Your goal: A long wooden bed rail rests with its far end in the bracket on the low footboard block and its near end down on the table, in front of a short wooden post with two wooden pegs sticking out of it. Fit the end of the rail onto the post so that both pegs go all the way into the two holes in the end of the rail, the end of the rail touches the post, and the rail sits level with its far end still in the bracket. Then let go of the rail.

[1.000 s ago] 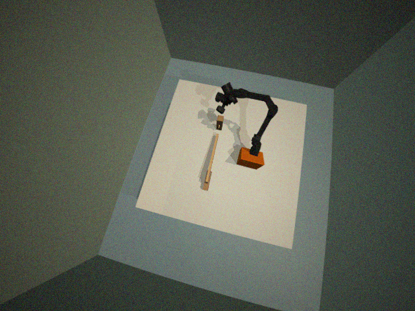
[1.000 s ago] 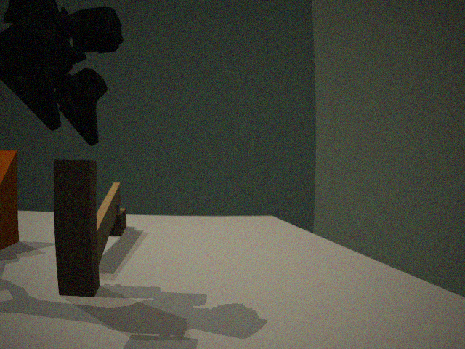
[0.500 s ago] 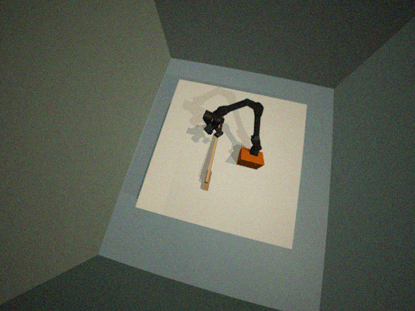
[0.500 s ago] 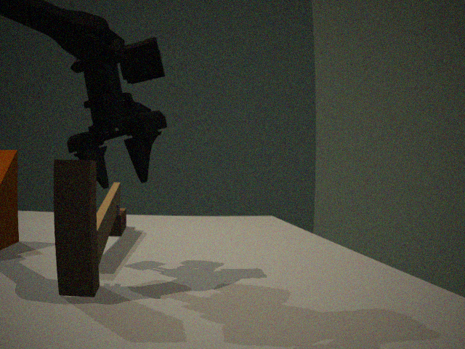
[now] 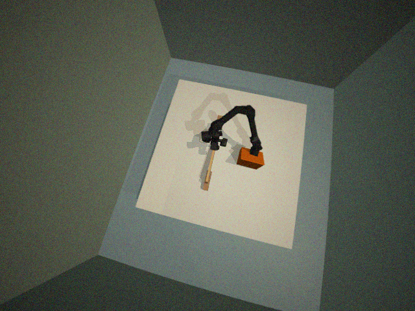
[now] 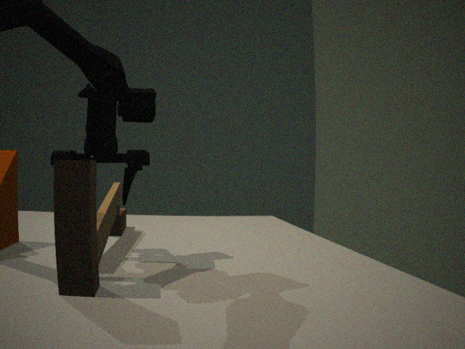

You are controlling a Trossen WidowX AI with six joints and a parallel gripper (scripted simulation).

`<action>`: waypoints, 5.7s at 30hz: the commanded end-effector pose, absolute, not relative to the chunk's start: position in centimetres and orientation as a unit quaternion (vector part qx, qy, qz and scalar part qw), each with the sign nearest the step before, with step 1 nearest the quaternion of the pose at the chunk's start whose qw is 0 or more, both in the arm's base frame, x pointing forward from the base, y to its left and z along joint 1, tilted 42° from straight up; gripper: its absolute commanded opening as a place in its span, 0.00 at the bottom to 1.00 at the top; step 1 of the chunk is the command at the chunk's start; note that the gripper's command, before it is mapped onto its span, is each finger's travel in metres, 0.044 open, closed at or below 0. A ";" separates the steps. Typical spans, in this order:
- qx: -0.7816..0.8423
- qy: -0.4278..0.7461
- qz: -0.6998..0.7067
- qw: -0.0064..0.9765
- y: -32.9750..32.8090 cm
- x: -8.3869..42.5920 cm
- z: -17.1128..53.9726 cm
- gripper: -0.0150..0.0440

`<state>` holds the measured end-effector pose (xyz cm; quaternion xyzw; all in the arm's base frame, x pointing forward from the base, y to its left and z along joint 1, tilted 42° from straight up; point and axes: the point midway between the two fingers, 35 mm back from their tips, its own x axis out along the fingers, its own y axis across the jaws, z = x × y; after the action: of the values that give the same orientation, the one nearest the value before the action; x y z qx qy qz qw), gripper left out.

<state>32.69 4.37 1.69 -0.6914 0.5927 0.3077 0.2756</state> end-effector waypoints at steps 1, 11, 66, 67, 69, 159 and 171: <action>-0.693 0.594 0.314 0.261 4.3 32.4 1.3 1.00; -0.693 0.594 0.315 0.261 3.5 32.6 0.4 1.00; -0.693 0.595 0.313 0.260 -0.5 33.0 -3.8 0.32; -0.693 0.595 0.313 0.260 -0.5 33.0 -3.8 0.31; -0.693 0.595 0.313 0.260 -0.5 33.0 -3.8 0.29; -0.693 0.594 0.314 0.261 2.2 33.0 -0.9 0.25; -0.693 0.594 0.314 0.261 2.6 32.9 -0.5 0.25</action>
<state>32.78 2.04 -0.88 -0.6929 0.5991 0.3105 0.2540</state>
